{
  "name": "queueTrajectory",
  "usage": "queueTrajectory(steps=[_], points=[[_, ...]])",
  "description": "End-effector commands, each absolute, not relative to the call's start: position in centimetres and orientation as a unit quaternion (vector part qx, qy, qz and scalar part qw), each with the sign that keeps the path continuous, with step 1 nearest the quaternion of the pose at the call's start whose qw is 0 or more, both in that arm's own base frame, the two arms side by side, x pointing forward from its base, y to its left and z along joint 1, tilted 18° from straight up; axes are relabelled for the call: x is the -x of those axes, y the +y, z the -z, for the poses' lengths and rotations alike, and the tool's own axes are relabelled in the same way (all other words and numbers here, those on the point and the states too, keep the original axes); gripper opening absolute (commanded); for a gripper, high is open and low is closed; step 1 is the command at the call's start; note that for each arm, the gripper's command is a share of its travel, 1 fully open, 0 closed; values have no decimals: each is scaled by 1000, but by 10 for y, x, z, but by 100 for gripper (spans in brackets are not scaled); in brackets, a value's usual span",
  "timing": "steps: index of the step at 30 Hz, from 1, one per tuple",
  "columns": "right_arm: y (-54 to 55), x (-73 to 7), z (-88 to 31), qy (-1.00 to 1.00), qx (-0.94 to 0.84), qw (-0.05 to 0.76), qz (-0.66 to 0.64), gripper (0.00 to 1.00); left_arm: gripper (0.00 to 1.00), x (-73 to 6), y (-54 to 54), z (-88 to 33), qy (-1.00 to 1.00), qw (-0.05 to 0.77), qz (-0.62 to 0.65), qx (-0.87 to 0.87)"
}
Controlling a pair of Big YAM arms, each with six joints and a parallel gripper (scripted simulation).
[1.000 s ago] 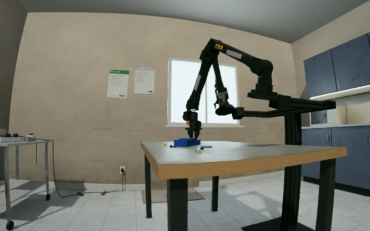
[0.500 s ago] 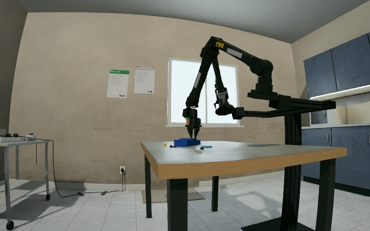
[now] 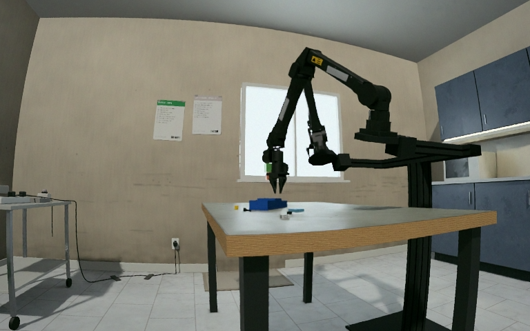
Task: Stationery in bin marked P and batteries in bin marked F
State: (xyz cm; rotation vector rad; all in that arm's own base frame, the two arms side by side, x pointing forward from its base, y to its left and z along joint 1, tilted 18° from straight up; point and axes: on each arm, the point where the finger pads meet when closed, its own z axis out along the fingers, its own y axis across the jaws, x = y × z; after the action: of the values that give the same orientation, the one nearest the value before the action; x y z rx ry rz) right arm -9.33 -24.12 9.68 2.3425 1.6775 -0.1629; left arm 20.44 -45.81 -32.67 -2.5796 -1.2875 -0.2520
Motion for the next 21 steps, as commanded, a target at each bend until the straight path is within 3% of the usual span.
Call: queueTrajectory(steps=[1, 21], points=[[-257, 106, -118, 568, -809, 136, 71, 100, 28, -206, -457, 328, -447, 128, 85, 881], [-257, 106, -118, 568, -809, 136, 71, 100, 28, -203, -482, 318, -444, 107, 84, 886]])
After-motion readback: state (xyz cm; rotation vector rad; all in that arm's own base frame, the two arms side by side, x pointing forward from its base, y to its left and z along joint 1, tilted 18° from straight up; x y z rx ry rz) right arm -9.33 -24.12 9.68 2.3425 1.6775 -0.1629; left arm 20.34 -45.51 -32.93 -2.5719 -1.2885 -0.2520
